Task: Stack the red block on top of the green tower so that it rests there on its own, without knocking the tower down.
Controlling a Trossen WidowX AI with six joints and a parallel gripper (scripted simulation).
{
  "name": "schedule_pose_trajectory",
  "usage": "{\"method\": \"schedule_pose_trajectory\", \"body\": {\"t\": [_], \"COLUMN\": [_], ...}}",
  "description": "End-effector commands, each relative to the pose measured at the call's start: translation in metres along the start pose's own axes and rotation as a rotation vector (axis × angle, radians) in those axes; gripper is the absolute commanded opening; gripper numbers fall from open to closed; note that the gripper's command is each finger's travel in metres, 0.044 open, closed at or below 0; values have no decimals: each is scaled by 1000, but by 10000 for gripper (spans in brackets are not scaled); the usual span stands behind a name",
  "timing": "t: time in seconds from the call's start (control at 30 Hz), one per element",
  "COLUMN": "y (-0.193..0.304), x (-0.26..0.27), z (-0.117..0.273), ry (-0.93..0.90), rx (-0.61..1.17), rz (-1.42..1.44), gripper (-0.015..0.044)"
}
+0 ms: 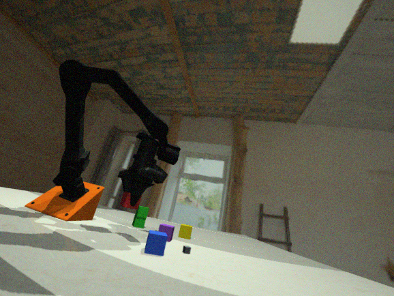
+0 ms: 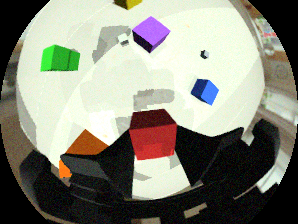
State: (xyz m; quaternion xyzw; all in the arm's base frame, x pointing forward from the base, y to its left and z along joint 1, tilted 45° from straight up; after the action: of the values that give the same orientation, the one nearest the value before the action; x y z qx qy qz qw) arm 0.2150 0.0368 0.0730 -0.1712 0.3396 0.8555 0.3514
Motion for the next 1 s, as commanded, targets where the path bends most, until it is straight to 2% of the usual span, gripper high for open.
{"method": "schedule_pose_trajectory", "body": {"t": [0.0,0.2,0.53,0.97], "y": [0,0,0,-48], "x": [0,0,0,45], "z": [23,45,45,54], "ry": [-4,-4,-4,-15], "rx": [-6,-6,-7,-19], "rz": [-9,-9,-9,-6], "gripper": [0,0,0,0]}}
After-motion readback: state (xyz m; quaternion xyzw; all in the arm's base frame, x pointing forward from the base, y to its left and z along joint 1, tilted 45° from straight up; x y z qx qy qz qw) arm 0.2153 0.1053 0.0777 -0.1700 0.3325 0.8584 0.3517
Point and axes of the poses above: the point midway between the two fingers, 35 mm back from their tips, its own z axis back along the fingers, its own x axis across the jaws, y = z × x, the point moved 2 cm from there along z, back along the fingers, and after that the axes turned 7 degrees about -z, right-handed, at the moved point
